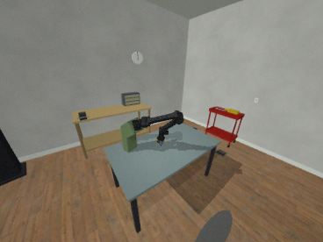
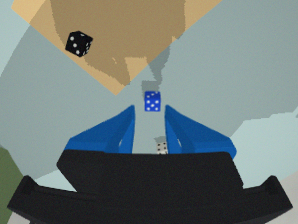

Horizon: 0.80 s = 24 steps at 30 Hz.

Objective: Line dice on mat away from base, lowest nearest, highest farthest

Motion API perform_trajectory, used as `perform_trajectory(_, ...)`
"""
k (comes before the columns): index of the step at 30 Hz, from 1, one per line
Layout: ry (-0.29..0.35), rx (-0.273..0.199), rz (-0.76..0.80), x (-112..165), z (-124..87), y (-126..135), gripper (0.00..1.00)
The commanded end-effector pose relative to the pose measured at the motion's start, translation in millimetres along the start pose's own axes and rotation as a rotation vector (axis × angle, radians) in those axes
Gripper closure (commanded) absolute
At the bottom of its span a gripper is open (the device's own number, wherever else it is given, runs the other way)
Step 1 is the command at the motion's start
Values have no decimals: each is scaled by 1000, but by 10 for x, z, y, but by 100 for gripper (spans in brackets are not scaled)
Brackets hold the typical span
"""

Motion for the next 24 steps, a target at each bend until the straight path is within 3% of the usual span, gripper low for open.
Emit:
perform_trajectory(1,4,9,12,29,51,-54,70)
perform_trajectory(24,7,-2,4,47,39,-76,70)
Point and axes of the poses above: the point where the finger pads meet when closed, its own z axis out along the fingers, its own y axis across the jaws, x = y × z, the point moved 5 cm from there along -z, back along the fingers, and after that the axes turned 1 degree about -z, right-handed, at the moved point
